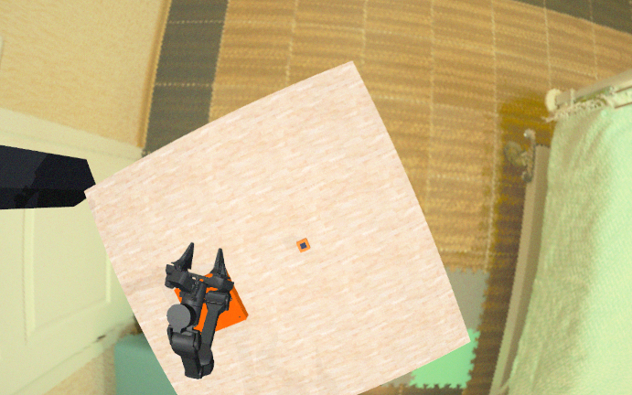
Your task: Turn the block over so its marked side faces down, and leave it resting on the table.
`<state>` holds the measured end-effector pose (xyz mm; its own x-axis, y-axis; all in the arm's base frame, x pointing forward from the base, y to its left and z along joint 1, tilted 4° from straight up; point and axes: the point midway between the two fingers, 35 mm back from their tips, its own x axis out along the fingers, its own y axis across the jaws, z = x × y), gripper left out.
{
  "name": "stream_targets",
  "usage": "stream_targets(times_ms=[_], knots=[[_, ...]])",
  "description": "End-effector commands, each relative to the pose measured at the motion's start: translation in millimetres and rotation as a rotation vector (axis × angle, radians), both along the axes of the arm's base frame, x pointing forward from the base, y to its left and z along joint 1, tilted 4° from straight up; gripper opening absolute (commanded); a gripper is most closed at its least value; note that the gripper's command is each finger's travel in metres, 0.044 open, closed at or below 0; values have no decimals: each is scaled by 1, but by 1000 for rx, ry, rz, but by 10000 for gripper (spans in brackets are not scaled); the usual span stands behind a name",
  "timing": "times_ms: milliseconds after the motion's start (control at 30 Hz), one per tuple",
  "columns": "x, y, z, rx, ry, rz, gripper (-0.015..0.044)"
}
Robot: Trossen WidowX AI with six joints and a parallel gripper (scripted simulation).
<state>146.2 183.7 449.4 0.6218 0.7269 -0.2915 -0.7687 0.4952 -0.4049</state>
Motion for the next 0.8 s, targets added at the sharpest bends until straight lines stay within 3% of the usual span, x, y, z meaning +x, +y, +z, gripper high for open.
stream_targets(times_ms=[0, 200, 433, 767], knots=[[43, 11, -36, -74, 144, -125, 440], [119, 3, -101, -145, 383, -375, 440], [190, -41, -192, -201, 706, -686, 440], [227, -144, -333, -225, 1214, -1148, 440]])
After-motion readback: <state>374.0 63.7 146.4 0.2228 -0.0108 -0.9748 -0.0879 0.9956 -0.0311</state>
